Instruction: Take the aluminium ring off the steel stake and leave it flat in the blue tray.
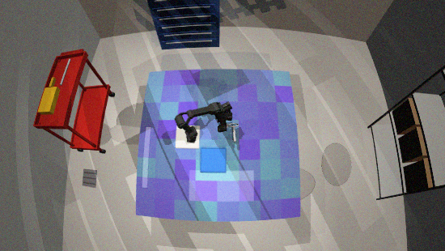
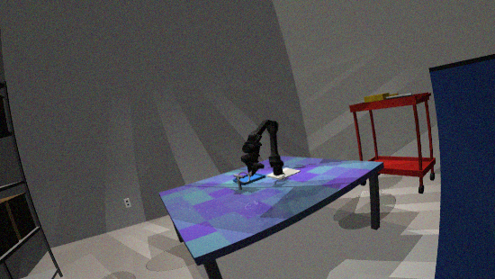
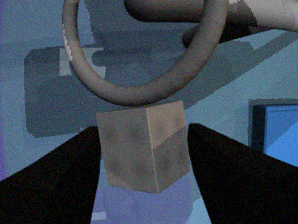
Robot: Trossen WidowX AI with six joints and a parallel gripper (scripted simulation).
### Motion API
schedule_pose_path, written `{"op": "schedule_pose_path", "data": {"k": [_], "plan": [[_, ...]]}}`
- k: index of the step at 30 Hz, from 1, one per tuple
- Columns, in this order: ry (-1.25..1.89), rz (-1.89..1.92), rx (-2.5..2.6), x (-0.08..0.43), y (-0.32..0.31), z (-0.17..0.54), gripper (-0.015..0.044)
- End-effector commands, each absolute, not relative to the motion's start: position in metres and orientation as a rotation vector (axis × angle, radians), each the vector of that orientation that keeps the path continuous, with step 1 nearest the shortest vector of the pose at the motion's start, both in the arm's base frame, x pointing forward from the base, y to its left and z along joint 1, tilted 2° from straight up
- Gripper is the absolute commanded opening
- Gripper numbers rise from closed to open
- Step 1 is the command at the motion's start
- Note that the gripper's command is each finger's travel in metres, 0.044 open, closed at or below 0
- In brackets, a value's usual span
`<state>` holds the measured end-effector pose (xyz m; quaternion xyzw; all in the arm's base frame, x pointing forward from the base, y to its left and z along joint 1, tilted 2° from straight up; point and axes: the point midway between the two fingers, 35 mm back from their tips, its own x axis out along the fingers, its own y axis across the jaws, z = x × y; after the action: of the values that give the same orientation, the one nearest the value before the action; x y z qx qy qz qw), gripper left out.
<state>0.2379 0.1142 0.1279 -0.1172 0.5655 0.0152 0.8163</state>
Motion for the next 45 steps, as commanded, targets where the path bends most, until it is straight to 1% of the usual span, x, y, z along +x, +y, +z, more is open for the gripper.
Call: {"op": "schedule_pose_path", "data": {"k": [1,27,45], "plan": [[1.2,0.028,-0.248,0.238,0.117,0.129,0.0],[1.201,0.029,-0.247,0.233,0.135,0.131,0.0],[1.201,0.029,-0.246,0.234,0.135,0.159,0.0]]}}
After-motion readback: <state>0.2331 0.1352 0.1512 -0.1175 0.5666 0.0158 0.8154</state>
